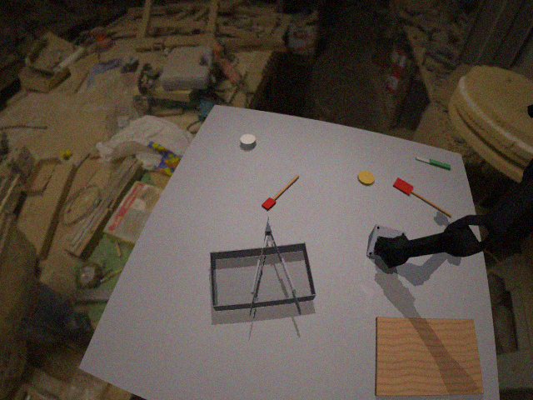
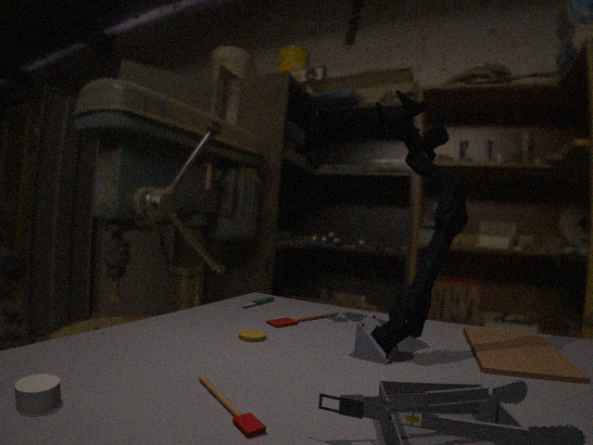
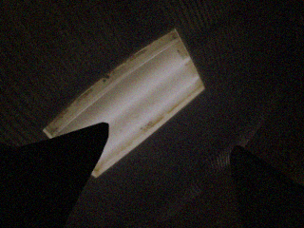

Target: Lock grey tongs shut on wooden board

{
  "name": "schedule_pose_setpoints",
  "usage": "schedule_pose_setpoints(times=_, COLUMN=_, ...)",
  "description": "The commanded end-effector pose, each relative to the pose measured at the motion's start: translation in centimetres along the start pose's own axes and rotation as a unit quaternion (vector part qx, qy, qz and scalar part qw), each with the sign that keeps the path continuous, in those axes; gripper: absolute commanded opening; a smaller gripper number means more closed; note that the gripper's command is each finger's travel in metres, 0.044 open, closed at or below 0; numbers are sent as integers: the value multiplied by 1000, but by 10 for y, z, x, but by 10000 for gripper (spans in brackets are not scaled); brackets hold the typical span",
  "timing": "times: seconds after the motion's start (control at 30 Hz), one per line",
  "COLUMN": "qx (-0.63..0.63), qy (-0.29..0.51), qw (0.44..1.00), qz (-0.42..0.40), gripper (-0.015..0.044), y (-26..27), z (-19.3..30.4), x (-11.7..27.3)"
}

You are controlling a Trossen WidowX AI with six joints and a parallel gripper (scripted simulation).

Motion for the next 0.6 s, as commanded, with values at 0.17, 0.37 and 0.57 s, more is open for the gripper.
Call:
schedule_pose_setpoints(times=0.17, qx=-5, qy=6, qw=1000, qz=12, gripper=440, y=-11, z=7, x=-15)
schedule_pose_setpoints(times=0.37, qx=-20, qy=24, qw=998, qz=53, gripper=440, y=-46, z=27, x=-53)
schedule_pose_setpoints(times=0.57, qx=-31, qy=61, qw=992, qz=104, gripper=440, y=-94, z=70, x=-101)
Point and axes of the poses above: the point midway between the two fingers, 35 mm back from their tips, its own x axis back along the fingers, its own y axis across the jaws, z = x × y, the point moved 8 cm from there along x, back along the fingers, and after that the axes turned 2 degrees about -x, right-handed, at the moved point
